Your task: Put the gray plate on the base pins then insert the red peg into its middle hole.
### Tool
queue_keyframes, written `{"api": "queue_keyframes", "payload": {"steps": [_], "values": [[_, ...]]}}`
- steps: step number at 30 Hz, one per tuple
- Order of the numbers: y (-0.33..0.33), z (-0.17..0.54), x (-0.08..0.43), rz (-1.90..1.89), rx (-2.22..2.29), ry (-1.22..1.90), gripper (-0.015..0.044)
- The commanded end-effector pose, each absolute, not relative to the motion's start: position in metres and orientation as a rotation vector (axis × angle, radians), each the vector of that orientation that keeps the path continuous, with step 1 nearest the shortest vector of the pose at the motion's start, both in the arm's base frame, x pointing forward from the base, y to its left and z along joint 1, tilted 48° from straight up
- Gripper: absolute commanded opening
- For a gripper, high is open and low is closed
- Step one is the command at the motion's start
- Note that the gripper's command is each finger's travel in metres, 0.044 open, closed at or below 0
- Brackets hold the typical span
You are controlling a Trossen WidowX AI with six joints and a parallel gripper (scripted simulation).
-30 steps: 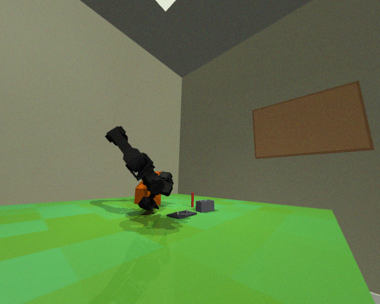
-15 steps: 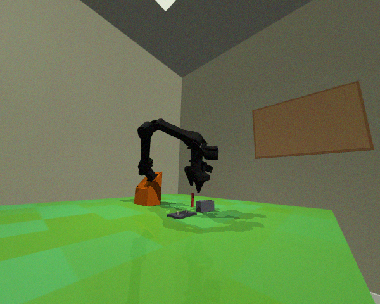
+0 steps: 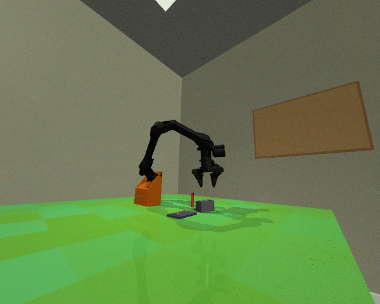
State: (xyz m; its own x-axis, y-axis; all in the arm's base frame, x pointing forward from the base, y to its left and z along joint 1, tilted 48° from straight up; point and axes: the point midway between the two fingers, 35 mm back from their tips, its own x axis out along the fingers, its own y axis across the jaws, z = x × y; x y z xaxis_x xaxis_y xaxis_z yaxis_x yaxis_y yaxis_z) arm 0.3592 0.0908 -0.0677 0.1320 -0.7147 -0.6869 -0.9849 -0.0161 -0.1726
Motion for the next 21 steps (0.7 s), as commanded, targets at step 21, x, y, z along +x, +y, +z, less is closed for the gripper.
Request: {"api": "queue_keyframes", "payload": {"steps": [21], "values": [[0.041, -0.111, 0.357, 0.564, -1.796, 1.687, 0.044]]}}
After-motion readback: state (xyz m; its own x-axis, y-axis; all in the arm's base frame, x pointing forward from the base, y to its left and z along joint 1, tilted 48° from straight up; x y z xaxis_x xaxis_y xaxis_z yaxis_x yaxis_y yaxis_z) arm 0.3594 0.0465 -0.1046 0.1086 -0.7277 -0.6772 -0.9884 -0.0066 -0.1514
